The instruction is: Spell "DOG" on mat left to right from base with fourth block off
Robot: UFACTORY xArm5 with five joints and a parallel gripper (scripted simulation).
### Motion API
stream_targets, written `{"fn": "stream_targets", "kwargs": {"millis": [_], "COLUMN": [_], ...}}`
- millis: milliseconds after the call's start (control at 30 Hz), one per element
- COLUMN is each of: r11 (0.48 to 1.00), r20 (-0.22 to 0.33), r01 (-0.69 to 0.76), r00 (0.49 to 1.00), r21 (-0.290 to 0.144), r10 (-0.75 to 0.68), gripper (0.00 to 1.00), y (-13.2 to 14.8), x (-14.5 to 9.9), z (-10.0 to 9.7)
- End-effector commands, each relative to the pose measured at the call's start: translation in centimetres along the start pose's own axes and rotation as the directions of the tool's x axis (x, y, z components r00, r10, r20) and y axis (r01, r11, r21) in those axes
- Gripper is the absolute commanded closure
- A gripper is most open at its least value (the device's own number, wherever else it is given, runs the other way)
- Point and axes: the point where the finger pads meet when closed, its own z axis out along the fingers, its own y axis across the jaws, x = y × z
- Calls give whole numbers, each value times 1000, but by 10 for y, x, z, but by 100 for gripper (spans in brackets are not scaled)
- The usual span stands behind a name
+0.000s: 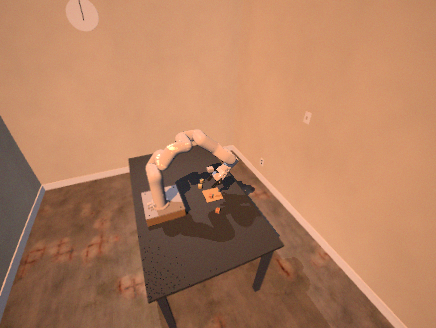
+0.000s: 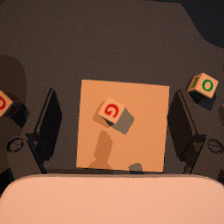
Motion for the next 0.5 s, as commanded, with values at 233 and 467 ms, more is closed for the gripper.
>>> {"fn": "stream_targets", "kwargs": {"millis": [233, 467], "r11": [1000, 1000], "r20": [4, 6], "r01": [0, -7], "r00": [1000, 1000], "r21": [0, 0], "r10": [0, 7], "gripper": [0, 0], "y": [0, 0], "x": [0, 0], "z": [-2, -2]}}
